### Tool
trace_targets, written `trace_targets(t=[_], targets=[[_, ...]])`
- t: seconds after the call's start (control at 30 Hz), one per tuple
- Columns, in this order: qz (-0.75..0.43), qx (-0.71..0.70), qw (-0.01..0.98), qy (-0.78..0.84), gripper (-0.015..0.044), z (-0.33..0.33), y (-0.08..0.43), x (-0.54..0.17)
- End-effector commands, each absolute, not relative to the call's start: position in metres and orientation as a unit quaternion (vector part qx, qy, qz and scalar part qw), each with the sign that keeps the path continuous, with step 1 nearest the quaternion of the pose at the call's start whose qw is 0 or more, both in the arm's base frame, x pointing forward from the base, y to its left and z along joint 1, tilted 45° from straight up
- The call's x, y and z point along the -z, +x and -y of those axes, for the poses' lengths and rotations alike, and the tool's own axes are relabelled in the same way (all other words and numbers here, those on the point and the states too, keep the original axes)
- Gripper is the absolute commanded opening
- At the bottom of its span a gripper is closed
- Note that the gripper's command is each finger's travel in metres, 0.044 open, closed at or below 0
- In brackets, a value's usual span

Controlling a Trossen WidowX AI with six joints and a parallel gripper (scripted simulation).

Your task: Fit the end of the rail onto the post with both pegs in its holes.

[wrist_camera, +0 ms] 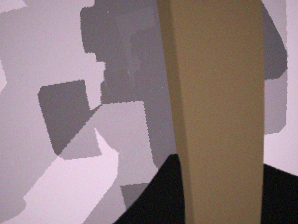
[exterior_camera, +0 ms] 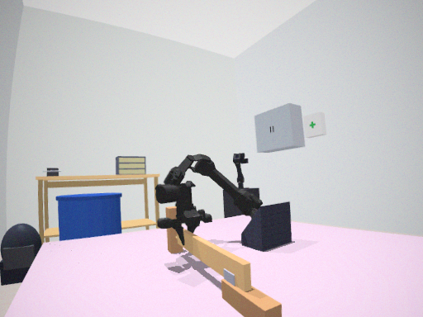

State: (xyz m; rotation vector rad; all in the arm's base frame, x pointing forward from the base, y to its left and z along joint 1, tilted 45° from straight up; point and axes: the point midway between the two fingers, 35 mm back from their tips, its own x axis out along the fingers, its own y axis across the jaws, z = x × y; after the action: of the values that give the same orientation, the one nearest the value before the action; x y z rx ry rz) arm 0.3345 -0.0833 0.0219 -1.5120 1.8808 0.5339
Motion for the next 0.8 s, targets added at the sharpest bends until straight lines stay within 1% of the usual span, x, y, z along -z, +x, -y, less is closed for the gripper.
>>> trace_targets(t=[0.0,0.77], targets=[[-0.717,-0.204,0.329,-0.580,0.0000,0.0832,0.3349,-0.0235],[-0.717,-0.204,0.329,-0.580,0.0000,0.0872,0.3335,-0.0295]])
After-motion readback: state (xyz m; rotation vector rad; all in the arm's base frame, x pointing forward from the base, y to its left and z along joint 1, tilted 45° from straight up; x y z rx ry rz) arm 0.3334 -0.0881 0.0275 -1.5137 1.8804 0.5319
